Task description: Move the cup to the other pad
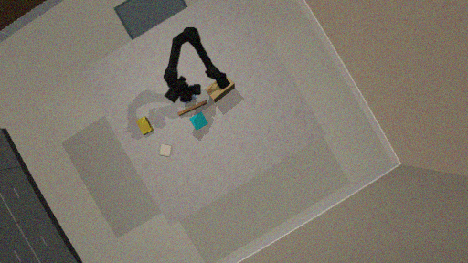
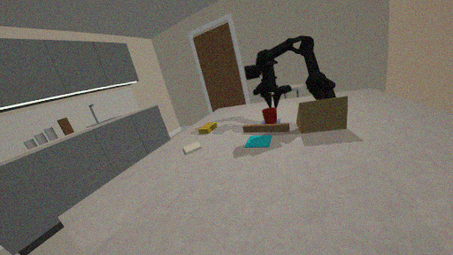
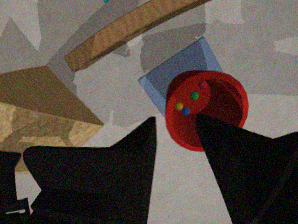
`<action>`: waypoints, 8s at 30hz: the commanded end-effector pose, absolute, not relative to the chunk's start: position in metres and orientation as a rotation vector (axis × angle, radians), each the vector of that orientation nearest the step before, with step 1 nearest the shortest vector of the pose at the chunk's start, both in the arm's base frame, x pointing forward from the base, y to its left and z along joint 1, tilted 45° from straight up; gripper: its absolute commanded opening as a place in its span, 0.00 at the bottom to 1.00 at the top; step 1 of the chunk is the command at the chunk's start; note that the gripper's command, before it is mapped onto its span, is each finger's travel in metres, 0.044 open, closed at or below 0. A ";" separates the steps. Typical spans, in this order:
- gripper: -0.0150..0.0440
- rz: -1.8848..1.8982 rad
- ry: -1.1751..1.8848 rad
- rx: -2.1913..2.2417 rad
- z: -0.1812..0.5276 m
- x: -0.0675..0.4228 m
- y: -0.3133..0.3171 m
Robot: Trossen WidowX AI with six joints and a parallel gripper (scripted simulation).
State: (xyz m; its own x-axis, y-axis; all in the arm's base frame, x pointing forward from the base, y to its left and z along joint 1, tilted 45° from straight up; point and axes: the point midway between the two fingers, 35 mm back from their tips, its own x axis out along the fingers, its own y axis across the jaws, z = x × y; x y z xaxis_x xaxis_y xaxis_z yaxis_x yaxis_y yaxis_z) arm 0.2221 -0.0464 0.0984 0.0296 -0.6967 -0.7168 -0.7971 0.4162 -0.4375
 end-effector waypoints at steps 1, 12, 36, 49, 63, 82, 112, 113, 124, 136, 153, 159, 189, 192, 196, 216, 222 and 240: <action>0.50 0.134 1.708 -1.324 0.091 0.220 -0.053; 0.50 0.133 1.708 -1.324 0.079 0.221 -0.066; 0.46 0.124 1.703 -1.320 0.065 0.221 -0.081; 0.25 0.124 1.703 -1.320 0.065 0.221 -0.081; 0.25 0.132 1.705 -1.320 0.087 0.221 -0.057; 0.25 0.135 1.714 -1.334 0.102 0.216 -0.040; 0.25 0.134 1.710 -1.327 0.084 0.223 -0.020; 0.25 0.134 1.710 -1.327 0.082 0.224 -0.019; 0.25 0.134 1.708 -1.324 0.067 0.229 -0.003; 0.25 0.134 1.707 -1.323 0.051 0.235 0.015; 0.25 0.134 1.706 -1.321 0.029 0.243 0.039; 0.25 0.135 1.706 -1.321 0.021 0.246 0.047; 0.25 0.136 1.703 -1.318 -0.016 0.262 0.090; 0.25 0.136 1.703 -1.318 -0.020 0.264 0.094; 0.25 0.136 1.703 -1.318 -0.024 0.266 0.100; 0.25 0.136 1.702 -1.318 -0.044 0.268 0.088; 0.25 0.135 1.702 -1.318 -0.052 0.269 0.082; 0.25 0.134 1.703 -1.319 -0.069 0.269 0.065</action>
State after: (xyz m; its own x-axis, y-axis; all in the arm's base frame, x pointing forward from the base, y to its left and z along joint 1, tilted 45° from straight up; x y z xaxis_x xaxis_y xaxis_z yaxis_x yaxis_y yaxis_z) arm 0.2713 0.0685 -0.0661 0.0296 -0.6919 -0.7214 -0.7945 0.4216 -0.4370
